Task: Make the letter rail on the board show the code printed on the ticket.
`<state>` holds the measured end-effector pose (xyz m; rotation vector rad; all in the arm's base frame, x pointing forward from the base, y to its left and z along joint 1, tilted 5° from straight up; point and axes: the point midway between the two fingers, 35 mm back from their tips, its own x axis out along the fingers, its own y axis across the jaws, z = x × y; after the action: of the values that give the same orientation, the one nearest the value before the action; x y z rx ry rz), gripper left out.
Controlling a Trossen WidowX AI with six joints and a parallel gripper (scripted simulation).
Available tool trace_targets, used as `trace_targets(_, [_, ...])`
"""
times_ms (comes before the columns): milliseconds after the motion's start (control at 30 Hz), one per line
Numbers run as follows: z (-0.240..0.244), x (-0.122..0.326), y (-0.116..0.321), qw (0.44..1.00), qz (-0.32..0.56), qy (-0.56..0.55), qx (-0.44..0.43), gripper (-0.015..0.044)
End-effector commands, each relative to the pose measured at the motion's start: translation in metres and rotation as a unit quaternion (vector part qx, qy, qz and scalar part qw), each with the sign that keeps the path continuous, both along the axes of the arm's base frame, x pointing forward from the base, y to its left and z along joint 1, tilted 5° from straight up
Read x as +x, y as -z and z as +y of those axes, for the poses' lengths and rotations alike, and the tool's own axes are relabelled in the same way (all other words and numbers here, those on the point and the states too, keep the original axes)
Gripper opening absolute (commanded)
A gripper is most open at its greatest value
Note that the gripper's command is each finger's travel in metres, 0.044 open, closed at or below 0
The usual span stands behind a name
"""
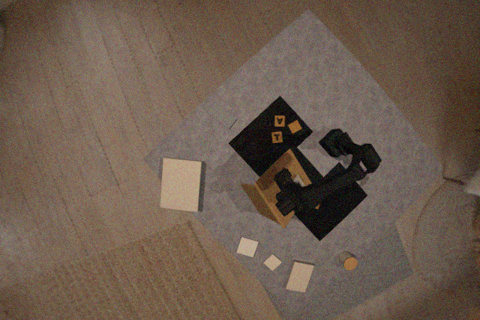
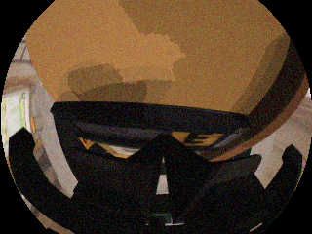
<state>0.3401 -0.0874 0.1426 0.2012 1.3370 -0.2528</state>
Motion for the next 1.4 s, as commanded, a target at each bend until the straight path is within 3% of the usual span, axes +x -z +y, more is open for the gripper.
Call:
trace_targets(0, [0.001,-0.005,-0.004,1.000,0.001,0.002,-0.002,0.0000])
trace_targets(567, [0.006,-0.022,-0.016,1.000,0.001,0.002,-0.002,0.0000])
trace_targets(733, [0.010,-0.035,-0.045,0.986,-0.045,-0.157,-0.018,0.0131])
trace_targets(867, [0.016,-0.055,-0.077,0.937,-0.101,-0.328,-0.063,0.0236])
trace_targets(1000, [0.025,-0.077,-0.105,0.852,-0.151,-0.483,-0.133,0.0341])
trace_targets(1133, [0.037,-0.102,-0.130,0.733,-0.189,-0.614,-0.225,0.0440])
trace_targets(1200, [0.042,-0.110,-0.137,0.688,-0.197,-0.649,-0.257,0.0440])
trace_targets(1367, [0.042,-0.111,-0.139,0.681,-0.198,-0.655,-0.263,0.0440])
